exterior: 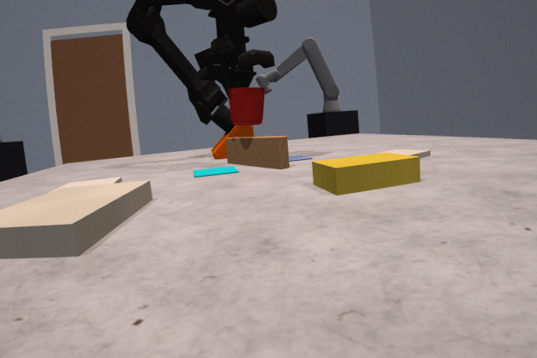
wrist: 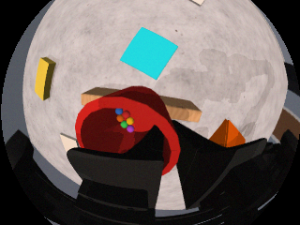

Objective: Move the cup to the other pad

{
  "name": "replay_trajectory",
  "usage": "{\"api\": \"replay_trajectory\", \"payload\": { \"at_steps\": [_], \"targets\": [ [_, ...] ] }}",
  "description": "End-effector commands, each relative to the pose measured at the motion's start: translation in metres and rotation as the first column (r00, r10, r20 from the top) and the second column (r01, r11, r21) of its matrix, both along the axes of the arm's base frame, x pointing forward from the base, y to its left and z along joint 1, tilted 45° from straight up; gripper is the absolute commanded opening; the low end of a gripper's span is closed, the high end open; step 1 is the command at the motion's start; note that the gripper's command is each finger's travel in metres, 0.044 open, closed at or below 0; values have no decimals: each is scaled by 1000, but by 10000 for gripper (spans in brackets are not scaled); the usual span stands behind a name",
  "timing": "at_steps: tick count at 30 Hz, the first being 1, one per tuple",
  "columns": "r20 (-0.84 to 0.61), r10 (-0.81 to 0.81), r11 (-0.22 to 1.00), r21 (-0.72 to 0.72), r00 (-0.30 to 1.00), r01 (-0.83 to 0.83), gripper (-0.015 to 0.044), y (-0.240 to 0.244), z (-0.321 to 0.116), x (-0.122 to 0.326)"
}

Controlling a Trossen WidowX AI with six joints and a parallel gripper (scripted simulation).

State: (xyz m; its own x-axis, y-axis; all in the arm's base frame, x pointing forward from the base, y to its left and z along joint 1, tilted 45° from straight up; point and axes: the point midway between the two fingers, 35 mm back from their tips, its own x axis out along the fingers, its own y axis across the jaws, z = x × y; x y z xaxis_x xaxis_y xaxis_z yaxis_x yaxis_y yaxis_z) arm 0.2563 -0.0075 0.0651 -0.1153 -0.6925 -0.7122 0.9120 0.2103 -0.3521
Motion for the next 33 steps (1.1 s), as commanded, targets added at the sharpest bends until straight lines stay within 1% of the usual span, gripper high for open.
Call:
{"api": "replay_trajectory", "payload": {
  "at_steps": [1,25,33],
  "targets": [
    [5,1,1000,-1,1000,-1,0,-7,8,4],
    [6,1,1000,-5,1000,-1,0,-55,56,20],
    [6,1,1000,-6,1000,-1,0,-59,53,20]
  ]
}}
